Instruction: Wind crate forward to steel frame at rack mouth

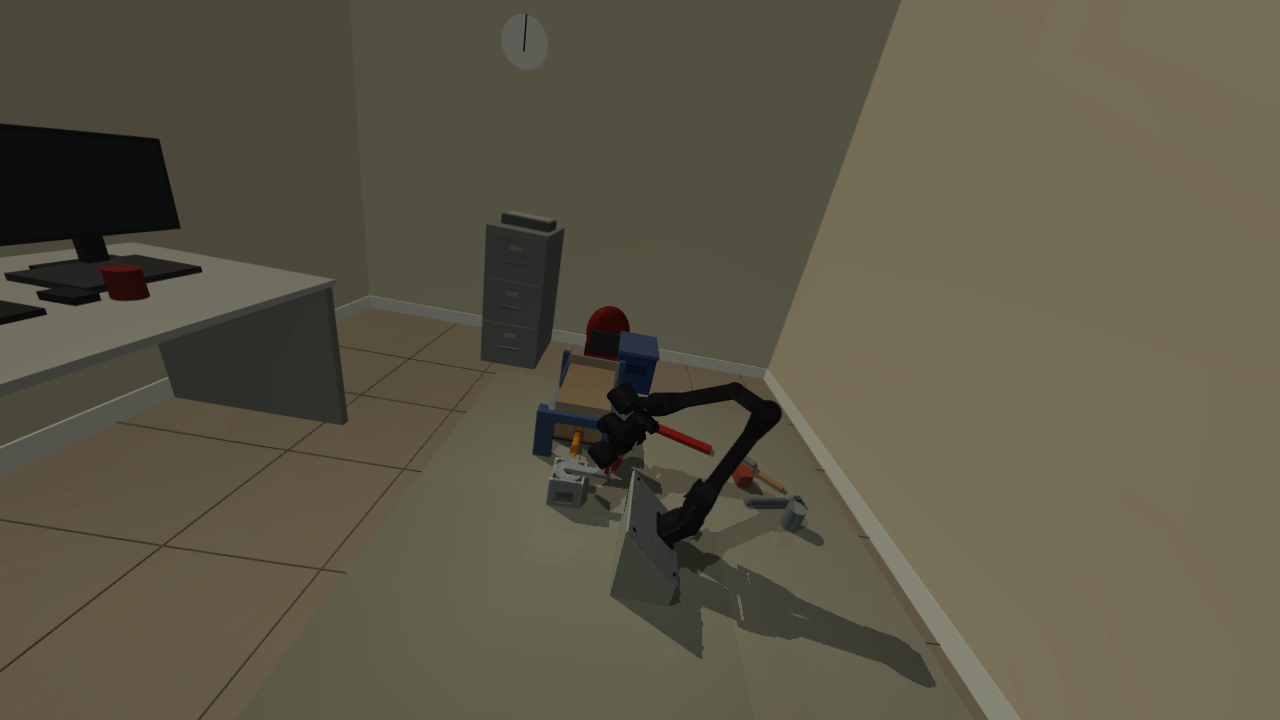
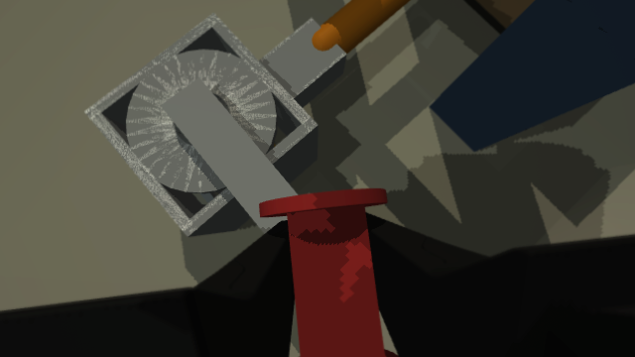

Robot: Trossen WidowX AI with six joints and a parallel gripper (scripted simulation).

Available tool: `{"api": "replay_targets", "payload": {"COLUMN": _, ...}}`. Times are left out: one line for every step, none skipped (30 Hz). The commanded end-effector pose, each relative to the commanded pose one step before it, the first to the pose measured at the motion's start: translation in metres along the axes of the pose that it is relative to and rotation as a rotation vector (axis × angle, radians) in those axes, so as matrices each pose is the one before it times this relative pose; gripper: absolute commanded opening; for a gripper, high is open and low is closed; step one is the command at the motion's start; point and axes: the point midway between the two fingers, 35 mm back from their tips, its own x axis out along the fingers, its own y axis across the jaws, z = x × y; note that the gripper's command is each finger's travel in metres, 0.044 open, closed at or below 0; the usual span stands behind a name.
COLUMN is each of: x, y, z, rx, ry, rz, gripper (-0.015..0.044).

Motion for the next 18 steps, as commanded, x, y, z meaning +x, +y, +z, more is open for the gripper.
{"api": "replay_targets", "payload": {"x": 0.00548, "y": -0.01146, "z": 0.006, "rx": 0.0059, "ry": 0.00317, "rz": -0.02486, "gripper": 0.0}}
{"api": "replay_targets", "payload": {"x": 0.00059, "y": -0.0014, "z": 0.00128, "rx": 0.0, "ry": -0.00005, "rz": -0.00011, "gripper": 0.0}}
{"api": "replay_targets", "payload": {"x": 0.00038, "y": -0.00089, "z": 0.0008, "rx": 0.0, "ry": -0.00003, "rz": -0.00008, "gripper": 0.0}}
{"api": "replay_targets", "payload": {"x": 0.00061, "y": -0.00136, "z": 0.00132, "rx": 0.0001, "ry": -0.00006, "rz": -0.00011, "gripper": 0.0}}
{"api": "replay_targets", "payload": {"x": 0.00039, "y": -0.00085, "z": 0.00082, "rx": 0.0, "ry": -0.00003, "rz": -0.00007, "gripper": 0.0}}
{"api": "replay_targets", "payload": {"x": 0.00063, "y": -0.00131, "z": 0.00137, "rx": 0.0001, "ry": -0.00006, "rz": -0.00011, "gripper": 0.0}}
{"api": "replay_targets", "payload": {"x": 0.0004, "y": -0.00082, "z": 0.00085, "rx": 0.0, "ry": -0.00003, "rz": -0.00007, "gripper": 0.0}}
{"api": "replay_targets", "payload": {"x": 0.00064, "y": -0.00126, "z": 0.0014, "rx": 0.0001, "ry": -0.00007, "rz": -0.0001, "gripper": 0.0}}
{"api": "replay_targets", "payload": {"x": 0.0004, "y": -0.00079, "z": 0.00087, "rx": 0.0, "ry": -0.00004, "rz": -0.00007, "gripper": 0.0}}
{"api": "replay_targets", "payload": {"x": 0.00066, "y": -0.00121, "z": 0.00144, "rx": 0.0001, "ry": -0.00007, "rz": -0.0001, "gripper": 0.0}}
{"api": "replay_targets", "payload": {"x": 0.00041, "y": -0.00076, "z": 0.00089, "rx": 0.0, "ry": -0.00004, "rz": -0.00007, "gripper": 0.0}}
{"api": "replay_targets", "payload": {"x": 0.00068, "y": -0.00116, "z": 0.00148, "rx": 0.0001, "ry": -0.00007, "rz": -0.0001, "gripper": 0.0}}
{"api": "replay_targets", "payload": {"x": 0.00042, "y": -0.00072, "z": 0.00091, "rx": 0.0, "ry": -0.00004, "rz": -0.00006, "gripper": 0.0}}
{"api": "replay_targets", "payload": {"x": 0.00069, "y": -0.00111, "z": 0.00151, "rx": 0.0001, "ry": -0.00008, "rz": -0.00009, "gripper": 0.0}}
{"api": "replay_targets", "payload": {"x": 0.00043, "y": -0.00069, "z": 0.00092, "rx": 0.0, "ry": -0.00004, "rz": -0.00006, "gripper": 0.0}}
{"api": "replay_targets", "payload": {"x": 0.0007, "y": -0.00106, "z": 0.00155, "rx": 0.0001, "ry": -0.00008, "rz": -0.00009, "gripper": 0.0}}
{"api": "replay_targets", "payload": {"x": 0.00044, "y": -0.00065, "z": 0.00094, "rx": 0.0, "ry": -0.00005, "rz": -0.00006, "gripper": 0.0}}
{"api": "replay_targets", "payload": {"x": 0.00072, "y": -0.001, "z": 0.00158, "rx": 0.0001, "ry": -0.00008, "rz": -0.00009, "gripper": 0.0}}
